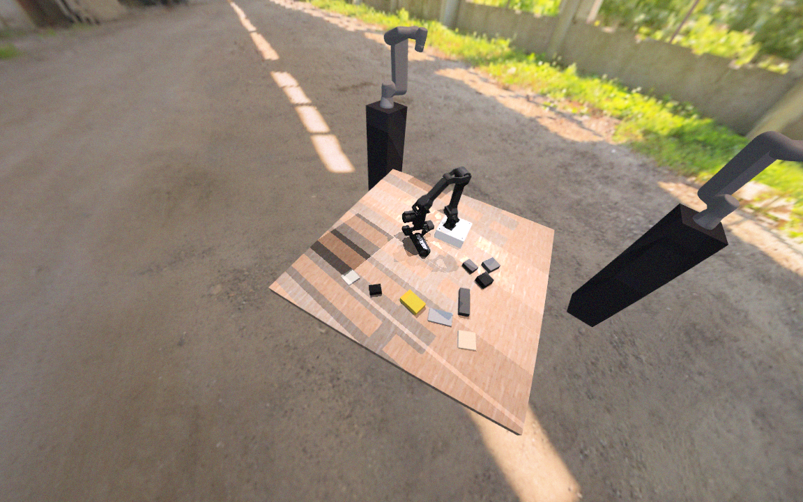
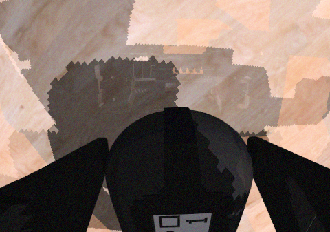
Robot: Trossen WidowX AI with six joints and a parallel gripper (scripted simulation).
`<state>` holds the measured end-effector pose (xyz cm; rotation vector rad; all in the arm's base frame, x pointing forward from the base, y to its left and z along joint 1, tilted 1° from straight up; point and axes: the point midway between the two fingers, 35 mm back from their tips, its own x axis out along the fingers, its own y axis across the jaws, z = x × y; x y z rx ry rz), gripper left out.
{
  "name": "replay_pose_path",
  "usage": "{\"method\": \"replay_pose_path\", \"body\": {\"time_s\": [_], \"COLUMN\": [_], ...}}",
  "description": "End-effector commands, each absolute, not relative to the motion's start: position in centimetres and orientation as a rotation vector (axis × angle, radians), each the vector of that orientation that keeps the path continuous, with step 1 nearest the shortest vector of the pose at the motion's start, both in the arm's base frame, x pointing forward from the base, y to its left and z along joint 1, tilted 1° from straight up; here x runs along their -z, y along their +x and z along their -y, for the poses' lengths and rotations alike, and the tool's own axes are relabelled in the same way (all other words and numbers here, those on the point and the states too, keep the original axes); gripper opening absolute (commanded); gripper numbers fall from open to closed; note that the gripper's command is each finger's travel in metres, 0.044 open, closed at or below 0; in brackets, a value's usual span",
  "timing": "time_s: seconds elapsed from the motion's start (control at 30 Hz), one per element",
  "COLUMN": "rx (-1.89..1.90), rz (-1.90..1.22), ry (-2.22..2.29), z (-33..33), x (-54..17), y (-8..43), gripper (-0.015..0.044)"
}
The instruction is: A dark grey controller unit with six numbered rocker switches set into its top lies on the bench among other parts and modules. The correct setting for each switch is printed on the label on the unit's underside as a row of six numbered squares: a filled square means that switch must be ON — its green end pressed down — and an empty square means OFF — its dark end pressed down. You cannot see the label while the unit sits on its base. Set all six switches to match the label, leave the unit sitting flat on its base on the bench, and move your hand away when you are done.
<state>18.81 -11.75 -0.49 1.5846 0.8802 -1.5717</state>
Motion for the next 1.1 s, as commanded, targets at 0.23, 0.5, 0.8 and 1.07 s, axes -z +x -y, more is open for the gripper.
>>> {"method": "replay_pose_path", "body": {"time_s": [0.23,0.5,0.8,1.07], "rx": [1.566,1.567,1.571,1.571], "rz": [-0.907,-0.905,-0.885,-0.885], "ry": [1.588,1.588,1.582,1.582], "z": [11.42,11.45,11.75,11.75], "x": [1.64,1.88,1.68,1.68], "y": [18.66,18.68,18.77,18.77], "gripper": [0.0338,0.0338,0.044,0.044]}}
